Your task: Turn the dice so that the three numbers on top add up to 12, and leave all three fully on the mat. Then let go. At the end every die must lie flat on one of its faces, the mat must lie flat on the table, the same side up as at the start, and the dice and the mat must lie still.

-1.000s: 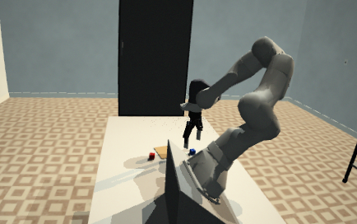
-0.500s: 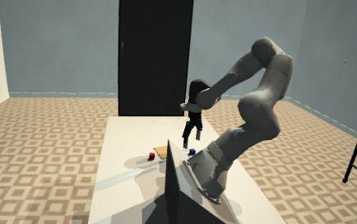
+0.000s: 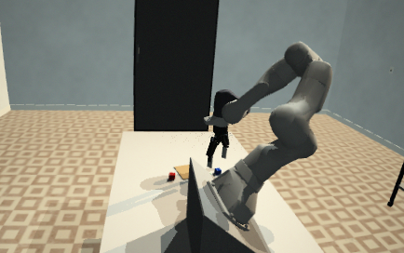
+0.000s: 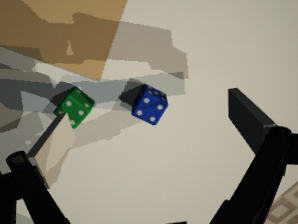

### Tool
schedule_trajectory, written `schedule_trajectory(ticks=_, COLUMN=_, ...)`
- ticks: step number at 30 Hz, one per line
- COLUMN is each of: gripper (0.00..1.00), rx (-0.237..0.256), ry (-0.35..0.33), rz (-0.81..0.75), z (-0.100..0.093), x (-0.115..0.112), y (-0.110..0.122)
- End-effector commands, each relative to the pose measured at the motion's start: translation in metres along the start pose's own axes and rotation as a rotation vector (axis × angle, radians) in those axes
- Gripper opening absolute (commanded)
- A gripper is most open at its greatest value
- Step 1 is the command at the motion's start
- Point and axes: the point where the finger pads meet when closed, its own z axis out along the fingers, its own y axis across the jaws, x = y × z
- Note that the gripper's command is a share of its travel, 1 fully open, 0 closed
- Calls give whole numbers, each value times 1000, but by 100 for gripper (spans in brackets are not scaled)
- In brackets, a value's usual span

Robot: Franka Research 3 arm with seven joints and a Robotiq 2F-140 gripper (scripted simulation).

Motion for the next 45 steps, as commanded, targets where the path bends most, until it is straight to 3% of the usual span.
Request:
schedule_trajectory(ticks=1, gripper=100, rx=-2, ry=3, rz=2, z=1, x=1, y=0)
schedule_trajectory(ticks=18, gripper=100, rx=-2, ry=3, rz=2, z=1, x=2, y=-2)
schedule_trajectory(ticks=22, gripper=100, rx=-2, ry=3, rz=2, z=1, x=3, y=-15)
schedule_trajectory(ticks=30, gripper=100, rx=-2, ry=3, rz=2, z=1, x=9, y=-64)
schedule_trajectory(ticks=37, gripper=100, rx=-2, ry=3, rz=2, z=1, x=11, y=-81)
schedule_trajectory(ticks=45, gripper=100, rx=-2, ry=3, rz=2, z=1, x=11, y=-82)
